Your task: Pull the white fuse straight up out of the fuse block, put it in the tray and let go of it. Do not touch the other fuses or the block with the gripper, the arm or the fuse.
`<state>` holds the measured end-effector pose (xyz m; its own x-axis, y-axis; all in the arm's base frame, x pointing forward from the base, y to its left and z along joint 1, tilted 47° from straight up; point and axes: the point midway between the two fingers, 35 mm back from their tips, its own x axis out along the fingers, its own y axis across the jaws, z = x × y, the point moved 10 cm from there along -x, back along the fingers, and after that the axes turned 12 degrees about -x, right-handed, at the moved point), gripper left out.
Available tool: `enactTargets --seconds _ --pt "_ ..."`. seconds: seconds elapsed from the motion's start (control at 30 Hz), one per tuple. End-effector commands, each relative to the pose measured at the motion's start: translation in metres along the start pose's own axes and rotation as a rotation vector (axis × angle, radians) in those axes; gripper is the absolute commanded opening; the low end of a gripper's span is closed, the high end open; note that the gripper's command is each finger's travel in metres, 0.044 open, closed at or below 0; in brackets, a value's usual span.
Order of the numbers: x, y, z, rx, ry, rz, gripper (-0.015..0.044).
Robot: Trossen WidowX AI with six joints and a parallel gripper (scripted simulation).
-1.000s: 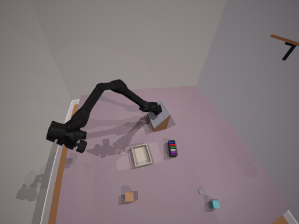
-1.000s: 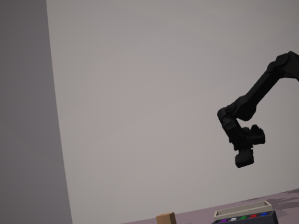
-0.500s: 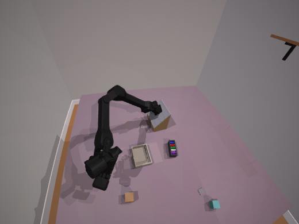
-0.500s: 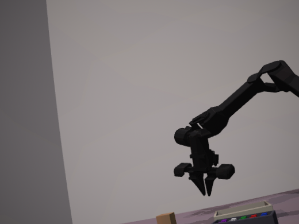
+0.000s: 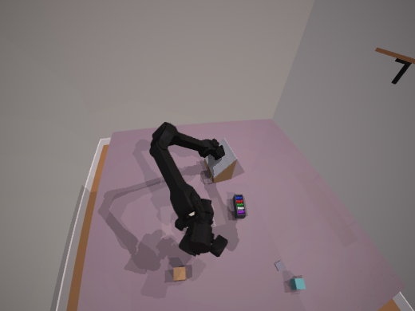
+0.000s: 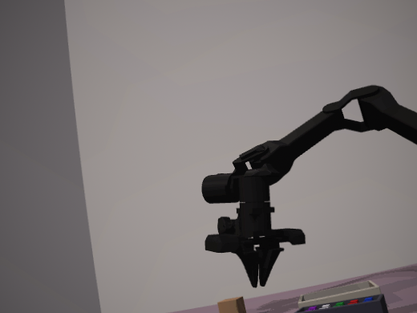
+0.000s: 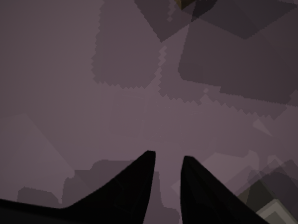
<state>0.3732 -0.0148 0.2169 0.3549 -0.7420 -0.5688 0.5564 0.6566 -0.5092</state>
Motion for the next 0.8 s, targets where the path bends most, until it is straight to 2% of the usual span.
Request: enactTargets --seconds 0.0,0.23,0.5,0.57,0.77 --pt "-0.010 0.045 -0.045 -0.514 0.066 0.065 0.0065" --pt "-0.031 0.089 -0.113 -1.267 0.116 0.152 0.0065" --pt "-0.053 0.113 -0.187 -2.116 0.158 0.225 0.0065" --pt "-0.054 0.115 -0.192 -2.194 0.163 0.231 0.0065" --pt "-0.054 0.115 -0.192 -2.194 0.163 0.231 0.0065"
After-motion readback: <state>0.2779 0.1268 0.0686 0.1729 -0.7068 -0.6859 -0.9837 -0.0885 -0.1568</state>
